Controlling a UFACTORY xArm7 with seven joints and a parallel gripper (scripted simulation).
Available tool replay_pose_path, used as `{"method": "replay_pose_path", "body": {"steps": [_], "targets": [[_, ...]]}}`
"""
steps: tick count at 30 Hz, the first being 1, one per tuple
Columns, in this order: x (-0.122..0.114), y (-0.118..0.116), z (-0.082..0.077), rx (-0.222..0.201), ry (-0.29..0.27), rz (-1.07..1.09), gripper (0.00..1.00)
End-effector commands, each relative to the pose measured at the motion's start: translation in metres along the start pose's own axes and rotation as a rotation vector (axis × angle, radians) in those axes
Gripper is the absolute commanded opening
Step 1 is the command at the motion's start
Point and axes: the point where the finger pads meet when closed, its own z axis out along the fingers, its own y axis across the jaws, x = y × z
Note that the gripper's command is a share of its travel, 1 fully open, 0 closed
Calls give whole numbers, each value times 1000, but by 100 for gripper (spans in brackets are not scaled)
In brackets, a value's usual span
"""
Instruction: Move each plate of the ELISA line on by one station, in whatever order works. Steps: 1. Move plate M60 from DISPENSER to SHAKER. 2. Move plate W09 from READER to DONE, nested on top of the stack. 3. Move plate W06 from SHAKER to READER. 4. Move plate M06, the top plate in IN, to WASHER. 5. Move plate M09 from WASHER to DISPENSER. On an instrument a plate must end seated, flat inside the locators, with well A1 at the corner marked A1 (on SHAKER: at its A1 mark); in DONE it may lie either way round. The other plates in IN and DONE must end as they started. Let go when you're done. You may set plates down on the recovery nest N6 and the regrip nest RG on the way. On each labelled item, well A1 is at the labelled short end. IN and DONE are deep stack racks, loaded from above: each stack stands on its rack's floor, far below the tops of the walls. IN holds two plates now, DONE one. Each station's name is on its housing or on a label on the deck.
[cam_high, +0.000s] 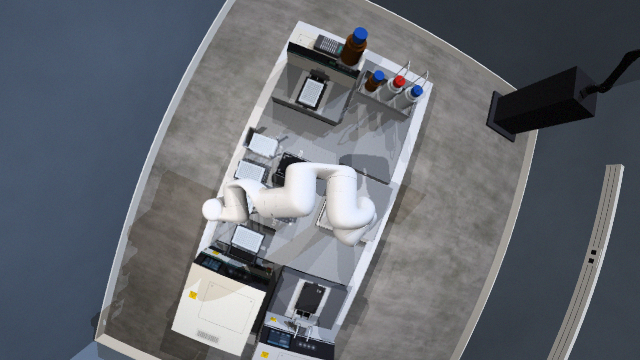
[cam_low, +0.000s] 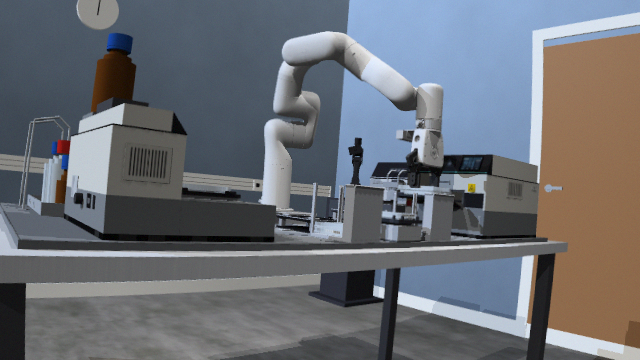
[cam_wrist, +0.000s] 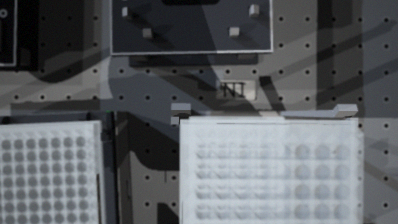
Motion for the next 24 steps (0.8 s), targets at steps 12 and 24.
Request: {"method": "replay_pose_path", "body": {"steps": [12, 24], "targets": [[-1, 0, -12, -1, -4, 0, 0], [-1, 0, -28, -1, -4, 0, 0]]}}
